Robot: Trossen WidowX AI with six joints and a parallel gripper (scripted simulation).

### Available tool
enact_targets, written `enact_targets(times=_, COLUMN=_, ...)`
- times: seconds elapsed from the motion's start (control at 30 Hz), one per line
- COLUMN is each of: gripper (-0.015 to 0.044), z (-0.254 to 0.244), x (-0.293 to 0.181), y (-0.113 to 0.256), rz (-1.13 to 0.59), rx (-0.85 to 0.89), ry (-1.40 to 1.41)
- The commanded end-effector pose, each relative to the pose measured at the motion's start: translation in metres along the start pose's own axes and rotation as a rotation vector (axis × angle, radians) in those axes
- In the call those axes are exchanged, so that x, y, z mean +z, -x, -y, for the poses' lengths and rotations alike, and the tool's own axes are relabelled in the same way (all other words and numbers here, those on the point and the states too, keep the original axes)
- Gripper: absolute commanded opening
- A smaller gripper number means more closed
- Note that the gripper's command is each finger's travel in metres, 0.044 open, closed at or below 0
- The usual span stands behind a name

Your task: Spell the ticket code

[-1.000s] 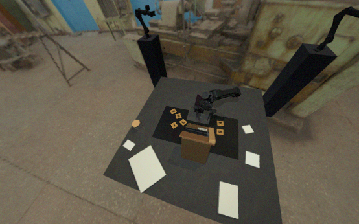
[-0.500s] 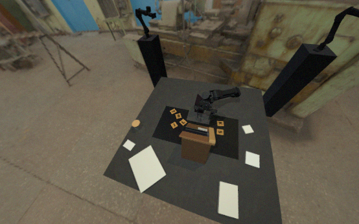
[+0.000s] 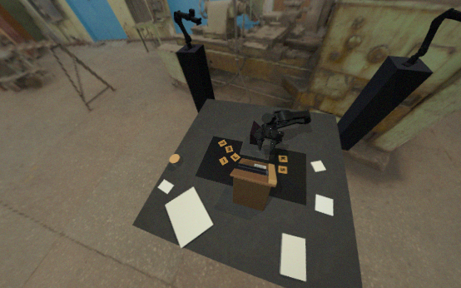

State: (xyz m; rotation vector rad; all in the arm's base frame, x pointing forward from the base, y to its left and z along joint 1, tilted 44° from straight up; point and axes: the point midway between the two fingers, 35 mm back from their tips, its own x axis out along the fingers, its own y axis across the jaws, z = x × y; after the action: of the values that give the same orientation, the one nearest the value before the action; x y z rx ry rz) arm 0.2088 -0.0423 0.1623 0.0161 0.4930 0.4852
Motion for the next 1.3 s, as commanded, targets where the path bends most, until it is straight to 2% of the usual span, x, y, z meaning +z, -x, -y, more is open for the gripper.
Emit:
enact_targets(times=0.0, gripper=0.0440, z=0.018, x=0.050, y=0.025, rz=-0.037, rx=0.060, ry=0.681)
enact_targets(times=0.17, gripper=0.0440, z=0.021, x=0.063, y=0.032, rz=-0.036, rx=0.082, ry=0.870)
enact_targets(times=1.0, gripper=0.0440, z=0.021, x=0.063, y=0.032, rz=-0.036, rx=0.083, ry=0.873)
enact_targets(times=1.27, gripper=0.0440, z=0.044, x=0.043, y=0.045, rz=-0.037, rx=0.082, ry=0.874)
